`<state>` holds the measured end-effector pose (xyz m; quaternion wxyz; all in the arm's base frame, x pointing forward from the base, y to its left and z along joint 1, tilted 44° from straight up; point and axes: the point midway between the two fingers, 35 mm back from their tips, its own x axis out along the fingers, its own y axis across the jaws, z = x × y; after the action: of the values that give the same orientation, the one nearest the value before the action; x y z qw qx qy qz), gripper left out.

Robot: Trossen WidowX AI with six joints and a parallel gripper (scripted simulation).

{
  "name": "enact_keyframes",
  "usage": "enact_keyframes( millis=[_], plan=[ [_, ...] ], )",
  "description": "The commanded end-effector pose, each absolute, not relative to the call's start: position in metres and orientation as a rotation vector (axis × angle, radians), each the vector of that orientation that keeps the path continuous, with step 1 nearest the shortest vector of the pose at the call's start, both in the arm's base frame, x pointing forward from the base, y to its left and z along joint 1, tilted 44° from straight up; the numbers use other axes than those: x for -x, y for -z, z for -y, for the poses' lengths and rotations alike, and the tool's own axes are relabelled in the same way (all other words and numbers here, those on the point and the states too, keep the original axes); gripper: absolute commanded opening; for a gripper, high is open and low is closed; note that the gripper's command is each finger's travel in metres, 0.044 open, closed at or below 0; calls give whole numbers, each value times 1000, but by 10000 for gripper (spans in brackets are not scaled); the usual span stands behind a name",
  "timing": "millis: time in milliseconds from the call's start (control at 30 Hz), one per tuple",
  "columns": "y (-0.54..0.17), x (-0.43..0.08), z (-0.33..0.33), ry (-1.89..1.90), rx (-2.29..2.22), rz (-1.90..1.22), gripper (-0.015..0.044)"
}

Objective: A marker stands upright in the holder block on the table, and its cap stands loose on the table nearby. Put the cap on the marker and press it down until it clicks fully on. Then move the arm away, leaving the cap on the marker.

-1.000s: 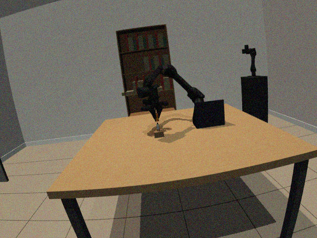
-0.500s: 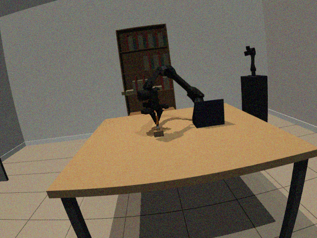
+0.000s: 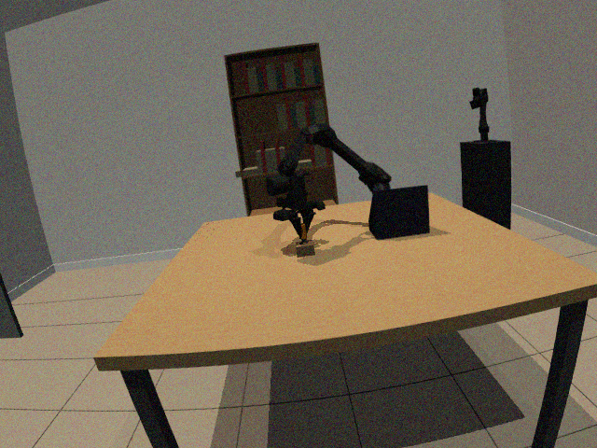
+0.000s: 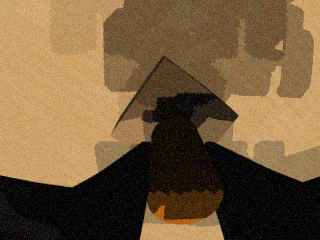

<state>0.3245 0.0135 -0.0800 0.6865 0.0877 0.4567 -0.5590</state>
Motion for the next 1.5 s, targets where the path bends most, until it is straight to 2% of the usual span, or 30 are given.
enact_keyframes(
  millis=[0, 267, 833, 1067, 1267, 1467],
  plan=[
    [84, -323, -9, 1253, -189, -1024, 0],
    [83, -323, -9, 1253, -189, -1024, 0],
    [83, -323, -10, 1255, -193, -1025, 440],
    [32, -326, -60, 1253, -195, -1028, 440],
    [29, -326, -62, 1253, -195, -1028, 440],
    [33, -325, -60, 1004, 137, -1268, 282]
  ],
)
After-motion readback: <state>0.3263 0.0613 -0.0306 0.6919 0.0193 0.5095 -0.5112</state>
